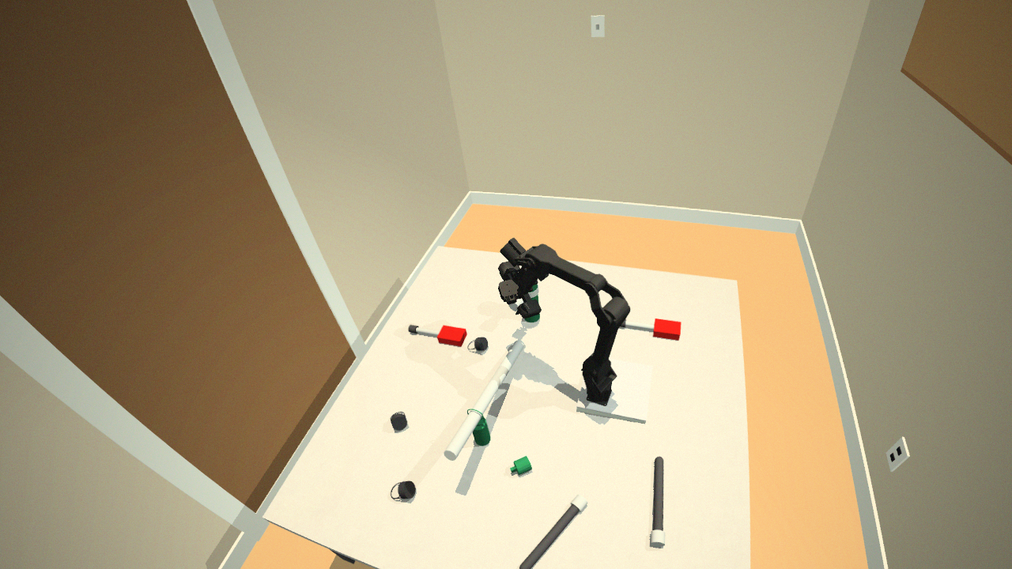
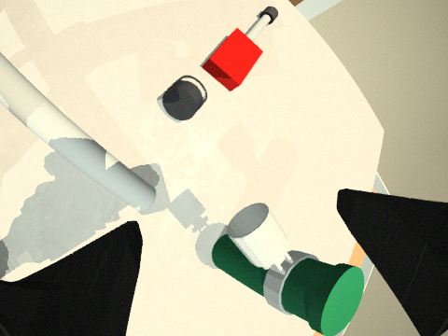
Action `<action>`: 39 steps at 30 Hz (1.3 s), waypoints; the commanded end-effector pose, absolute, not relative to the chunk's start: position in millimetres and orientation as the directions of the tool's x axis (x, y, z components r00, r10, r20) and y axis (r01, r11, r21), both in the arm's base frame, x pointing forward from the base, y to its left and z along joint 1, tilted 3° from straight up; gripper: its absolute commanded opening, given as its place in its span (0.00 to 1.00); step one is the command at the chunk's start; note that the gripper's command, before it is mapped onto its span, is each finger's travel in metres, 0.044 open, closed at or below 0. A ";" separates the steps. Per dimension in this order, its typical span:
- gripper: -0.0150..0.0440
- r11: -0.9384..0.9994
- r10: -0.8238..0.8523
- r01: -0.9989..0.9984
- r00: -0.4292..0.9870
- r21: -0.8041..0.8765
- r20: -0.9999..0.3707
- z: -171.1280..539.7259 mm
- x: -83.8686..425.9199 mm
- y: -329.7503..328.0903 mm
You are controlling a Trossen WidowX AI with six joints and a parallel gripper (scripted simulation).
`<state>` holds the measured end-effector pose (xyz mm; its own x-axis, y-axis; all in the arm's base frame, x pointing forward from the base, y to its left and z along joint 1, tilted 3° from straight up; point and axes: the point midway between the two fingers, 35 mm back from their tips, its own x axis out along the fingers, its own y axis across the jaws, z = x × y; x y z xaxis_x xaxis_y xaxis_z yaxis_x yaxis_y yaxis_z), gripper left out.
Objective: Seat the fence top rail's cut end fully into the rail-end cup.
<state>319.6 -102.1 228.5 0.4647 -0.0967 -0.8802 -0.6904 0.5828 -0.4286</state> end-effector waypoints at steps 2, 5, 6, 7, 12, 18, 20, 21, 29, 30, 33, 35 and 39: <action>1.00 0.113 -0.114 -0.863 0.482 -0.493 -0.869 224.8 322.7 -159.4; 1.00 0.113 -0.114 -0.863 0.482 -0.493 -0.869 224.8 322.7 -159.4; 1.00 0.113 -0.114 -0.863 0.482 -0.493 -0.869 224.8 322.7 -159.4; 1.00 0.113 -0.114 -0.863 0.482 -0.493 -0.869 224.8 322.7 -159.4; 1.00 0.113 -0.114 -0.863 0.482 -0.493 -0.869 224.8 322.7 -159.4; 1.00 0.113 -0.114 -0.863 0.482 -0.493 -0.869 209.2 323.2 -160.5; 1.00 0.113 -0.114 -0.863 0.482 -0.493 -0.869 195.2 322.9 -161.0; 1.00 0.113 -0.114 -0.863 0.482 -0.493 -0.869 188.1 322.5 -161.2; 1.00 0.113 -0.114 -0.862 0.482 -0.493 -0.869 178.6 324.3 -161.9; 1.00 0.113 -0.114 -0.862 0.482 -0.493 -0.869 177.3 325.1 -162.1; 1.00 0.113 -0.114 -0.862 0.482 -0.494 -0.869 173.2 327.8 -162.9; 1.00 0.113 -0.114 -0.862 0.482 -0.494 -0.869 170.5 329.5 -163.4; 1.00 0.112 -0.114 -0.862 0.483 -0.494 -0.868 165.0 333.0 -164.4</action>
